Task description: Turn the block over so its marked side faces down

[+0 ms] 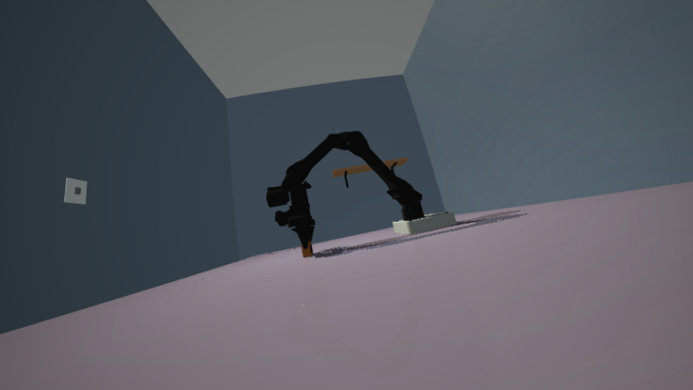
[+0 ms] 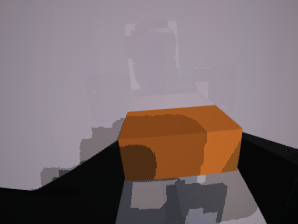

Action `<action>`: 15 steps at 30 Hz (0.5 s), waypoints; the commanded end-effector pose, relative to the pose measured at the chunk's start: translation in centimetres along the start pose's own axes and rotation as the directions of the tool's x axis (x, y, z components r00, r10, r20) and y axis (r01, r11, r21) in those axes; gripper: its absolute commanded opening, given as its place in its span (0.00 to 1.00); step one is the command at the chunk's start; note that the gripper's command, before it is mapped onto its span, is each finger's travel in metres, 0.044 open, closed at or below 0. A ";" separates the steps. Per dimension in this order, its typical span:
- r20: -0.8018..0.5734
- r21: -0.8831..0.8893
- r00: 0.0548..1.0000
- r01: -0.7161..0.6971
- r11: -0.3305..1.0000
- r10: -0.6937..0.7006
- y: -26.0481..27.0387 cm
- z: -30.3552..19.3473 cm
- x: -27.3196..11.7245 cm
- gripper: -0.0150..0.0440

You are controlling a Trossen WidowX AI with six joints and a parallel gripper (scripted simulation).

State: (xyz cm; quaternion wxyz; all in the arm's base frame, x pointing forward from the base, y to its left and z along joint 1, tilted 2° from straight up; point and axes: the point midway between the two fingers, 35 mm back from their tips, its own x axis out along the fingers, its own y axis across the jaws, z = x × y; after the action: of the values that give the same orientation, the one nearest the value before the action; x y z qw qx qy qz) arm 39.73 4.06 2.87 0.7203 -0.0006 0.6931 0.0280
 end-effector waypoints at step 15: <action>-0.003 0.003 1.000 -0.003 1.000 0.003 0.1 0.0 -2.9 0.25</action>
State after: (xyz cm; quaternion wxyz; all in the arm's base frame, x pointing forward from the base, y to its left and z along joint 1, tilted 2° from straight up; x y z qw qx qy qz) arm 39.35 3.98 4.43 0.7119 -0.0006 0.7018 0.0269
